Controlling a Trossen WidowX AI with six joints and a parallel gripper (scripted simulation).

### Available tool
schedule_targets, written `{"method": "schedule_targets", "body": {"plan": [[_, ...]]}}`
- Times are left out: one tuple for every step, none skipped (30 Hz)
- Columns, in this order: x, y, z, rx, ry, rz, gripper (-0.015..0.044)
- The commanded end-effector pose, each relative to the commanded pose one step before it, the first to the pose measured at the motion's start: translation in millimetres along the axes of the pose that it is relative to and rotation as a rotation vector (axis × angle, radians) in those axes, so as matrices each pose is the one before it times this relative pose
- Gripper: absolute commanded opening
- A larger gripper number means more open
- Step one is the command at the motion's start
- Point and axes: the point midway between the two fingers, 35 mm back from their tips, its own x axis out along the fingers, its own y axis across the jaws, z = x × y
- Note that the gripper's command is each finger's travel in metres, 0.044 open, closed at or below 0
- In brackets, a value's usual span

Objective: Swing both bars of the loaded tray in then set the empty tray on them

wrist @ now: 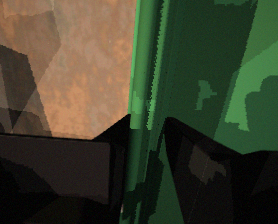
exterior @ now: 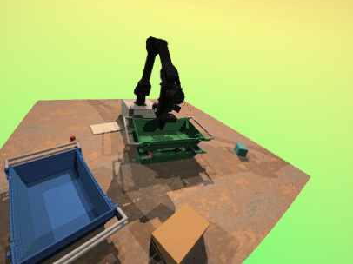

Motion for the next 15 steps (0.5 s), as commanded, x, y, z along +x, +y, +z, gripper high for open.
{"method": "schedule_targets", "body": {"plan": [[2.47, 2.27, 0.17, -0.0002, -0.00130, 0.01223, 0.0088], [0.00, 0.00, 0.00, 0.0000, 0.00000, 0.00000, 0.0103], [0.00, 0.00, 0.00, 0.0000, 0.00000, 0.00000, 0.0117], [0.00, 0.00, 0.00, 0.0000, 0.00000, 0.00000, 0.0132], [0.00, 0.00, 0.00, 0.0000, 0.00000, 0.00000, 0.0147], [0.00, 0.00, 0.00, 0.0000, 0.00000, 0.00000, 0.0161], [0.00, 0.00, 0.00, 0.0000, 0.00000, 0.00000, 0.0176], [0.00, 0.00, 0.00, 0.0000, 0.00000, 0.00000, 0.0191], [0.00, 0.00, 0.00, 0.0000, 0.00000, 0.00000, 0.0205], [0.00, 0.00, 0.00, 0.0000, 0.00000, 0.00000, 0.0220], [0.00, 0.00, 0.00, 0.0000, 0.00000, 0.00000, 0.0235], [0.00, 0.00, 0.00, 0.0000, 0.00000, 0.00000, 0.0249], [0.00, 0.00, 0.00, 0.0000, 0.00000, 0.00000, 0.0264], [0.00, 0.00, 0.00, 0.0000, 0.00000, 0.00000, 0.0279], [0.00, 0.00, 0.00, 0.0000, 0.00000, 0.00000, 0.0293]]}}
